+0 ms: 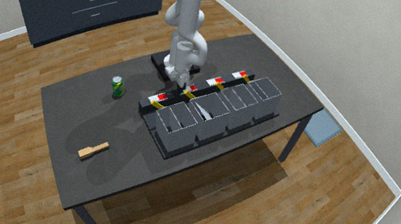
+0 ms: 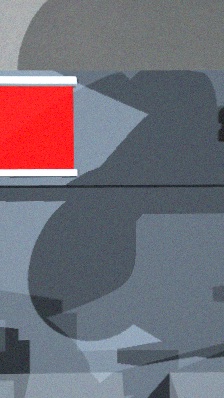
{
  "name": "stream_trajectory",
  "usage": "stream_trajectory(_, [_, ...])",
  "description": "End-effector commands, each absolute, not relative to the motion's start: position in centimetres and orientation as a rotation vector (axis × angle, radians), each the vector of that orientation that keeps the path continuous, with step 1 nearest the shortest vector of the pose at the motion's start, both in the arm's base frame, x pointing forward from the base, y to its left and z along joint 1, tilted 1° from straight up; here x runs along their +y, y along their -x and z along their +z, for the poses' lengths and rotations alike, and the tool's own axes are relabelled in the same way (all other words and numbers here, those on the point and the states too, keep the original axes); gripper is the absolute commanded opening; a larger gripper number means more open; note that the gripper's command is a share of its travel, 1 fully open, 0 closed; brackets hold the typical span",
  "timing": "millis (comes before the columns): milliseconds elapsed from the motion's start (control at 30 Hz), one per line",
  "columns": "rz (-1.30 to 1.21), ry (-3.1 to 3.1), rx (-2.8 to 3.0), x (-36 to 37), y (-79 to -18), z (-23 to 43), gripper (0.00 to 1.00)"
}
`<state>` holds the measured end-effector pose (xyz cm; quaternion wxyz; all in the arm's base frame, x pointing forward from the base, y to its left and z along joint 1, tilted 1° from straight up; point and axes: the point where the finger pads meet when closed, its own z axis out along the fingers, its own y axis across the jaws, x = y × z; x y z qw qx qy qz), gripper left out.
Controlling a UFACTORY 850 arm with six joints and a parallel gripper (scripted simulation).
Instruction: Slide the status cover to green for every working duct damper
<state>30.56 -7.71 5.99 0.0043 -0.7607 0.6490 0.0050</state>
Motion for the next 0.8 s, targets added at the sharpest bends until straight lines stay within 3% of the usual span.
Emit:
stream_trajectory(0, [0.014,2.383,2.033,-7.5,-30.6,6.0,0.0])
stream_trajectory(767, [0.014,2.383,2.033,-6.2,-30.4,6.0,0.0])
